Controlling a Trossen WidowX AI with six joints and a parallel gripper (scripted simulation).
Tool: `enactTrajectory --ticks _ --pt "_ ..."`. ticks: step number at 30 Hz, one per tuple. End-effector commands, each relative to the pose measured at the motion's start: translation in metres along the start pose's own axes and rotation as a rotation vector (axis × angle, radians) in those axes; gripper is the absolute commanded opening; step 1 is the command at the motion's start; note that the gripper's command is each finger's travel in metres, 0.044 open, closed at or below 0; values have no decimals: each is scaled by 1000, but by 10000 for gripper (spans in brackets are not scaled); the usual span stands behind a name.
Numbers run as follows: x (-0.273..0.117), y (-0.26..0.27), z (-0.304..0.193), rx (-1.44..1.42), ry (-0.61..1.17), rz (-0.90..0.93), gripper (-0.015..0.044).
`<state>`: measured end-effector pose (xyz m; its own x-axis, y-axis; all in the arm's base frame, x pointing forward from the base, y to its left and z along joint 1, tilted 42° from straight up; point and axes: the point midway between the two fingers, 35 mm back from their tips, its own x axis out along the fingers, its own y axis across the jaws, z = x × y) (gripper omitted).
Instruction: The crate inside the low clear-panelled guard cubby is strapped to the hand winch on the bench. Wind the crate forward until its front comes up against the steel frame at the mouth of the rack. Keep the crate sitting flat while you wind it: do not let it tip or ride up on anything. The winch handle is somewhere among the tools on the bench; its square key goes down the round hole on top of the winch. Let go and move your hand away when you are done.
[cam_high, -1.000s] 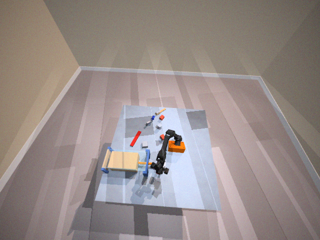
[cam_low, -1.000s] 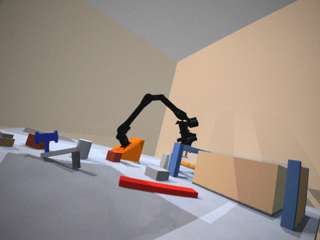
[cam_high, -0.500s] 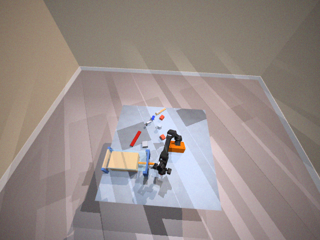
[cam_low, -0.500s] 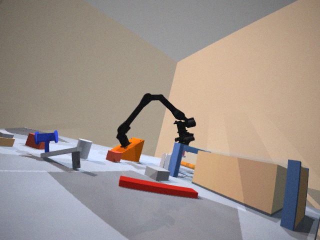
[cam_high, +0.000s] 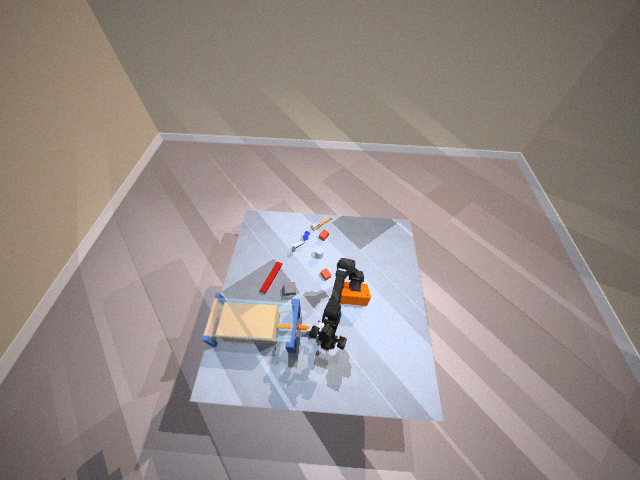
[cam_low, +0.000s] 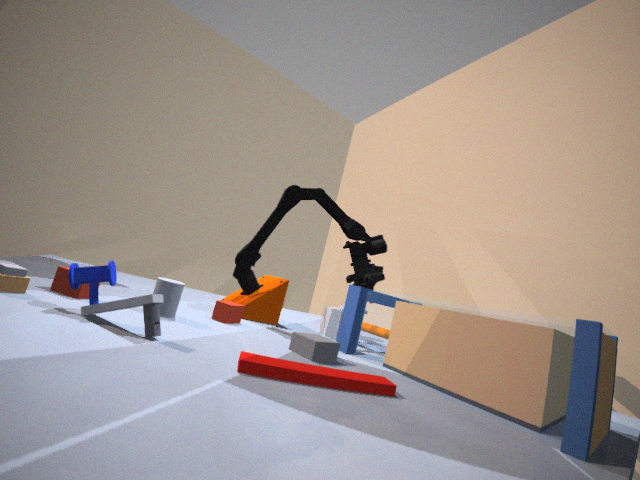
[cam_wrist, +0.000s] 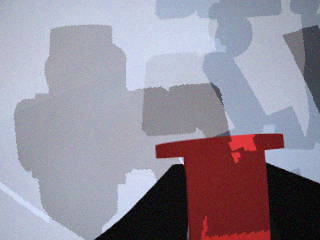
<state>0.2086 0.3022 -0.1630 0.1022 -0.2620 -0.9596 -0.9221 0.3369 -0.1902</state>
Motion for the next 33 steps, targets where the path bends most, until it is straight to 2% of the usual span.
enactTrajectory --ticks 1,33 --pt "-2 21 -14 -25 32 34 0" --pt "-19 51 -48 -26 35 37 0"
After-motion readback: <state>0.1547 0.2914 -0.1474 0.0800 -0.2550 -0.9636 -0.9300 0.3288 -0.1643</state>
